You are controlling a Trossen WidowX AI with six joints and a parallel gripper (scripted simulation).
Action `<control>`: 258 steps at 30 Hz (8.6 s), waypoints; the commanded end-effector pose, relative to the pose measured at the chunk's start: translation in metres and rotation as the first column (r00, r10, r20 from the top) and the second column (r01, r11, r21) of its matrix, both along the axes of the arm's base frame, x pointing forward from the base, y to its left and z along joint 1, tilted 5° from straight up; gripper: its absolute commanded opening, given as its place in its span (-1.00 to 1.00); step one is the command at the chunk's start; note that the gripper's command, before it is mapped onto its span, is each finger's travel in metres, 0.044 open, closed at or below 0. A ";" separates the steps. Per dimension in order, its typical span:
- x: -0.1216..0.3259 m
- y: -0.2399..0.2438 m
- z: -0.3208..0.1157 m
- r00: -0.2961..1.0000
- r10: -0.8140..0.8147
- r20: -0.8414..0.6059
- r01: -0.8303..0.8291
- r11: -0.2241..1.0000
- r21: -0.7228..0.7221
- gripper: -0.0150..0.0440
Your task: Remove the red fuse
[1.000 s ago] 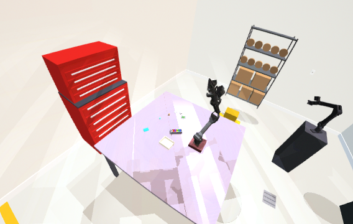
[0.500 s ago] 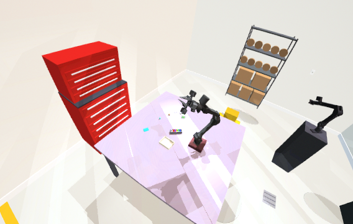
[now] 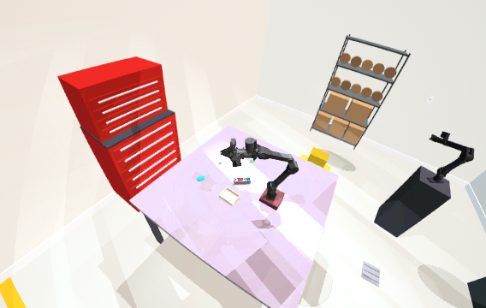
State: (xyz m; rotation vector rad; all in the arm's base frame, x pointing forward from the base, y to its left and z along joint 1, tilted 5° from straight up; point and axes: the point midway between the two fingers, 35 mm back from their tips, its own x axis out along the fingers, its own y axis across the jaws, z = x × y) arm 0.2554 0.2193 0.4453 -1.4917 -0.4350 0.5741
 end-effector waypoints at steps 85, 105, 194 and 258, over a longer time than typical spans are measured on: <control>0.035 -0.158 -0.396 0.564 -0.253 -0.786 -0.568 0.573 -0.591 -0.25; 0.036 -0.157 -0.401 0.567 -0.252 -0.784 -0.569 0.569 -0.594 -0.34; 0.033 -0.160 -0.363 0.564 -0.253 -0.786 -0.568 0.573 -0.591 -0.49; -0.023 0.000 -0.341 0.560 -0.240 -0.793 -0.571 0.582 -0.579 -0.49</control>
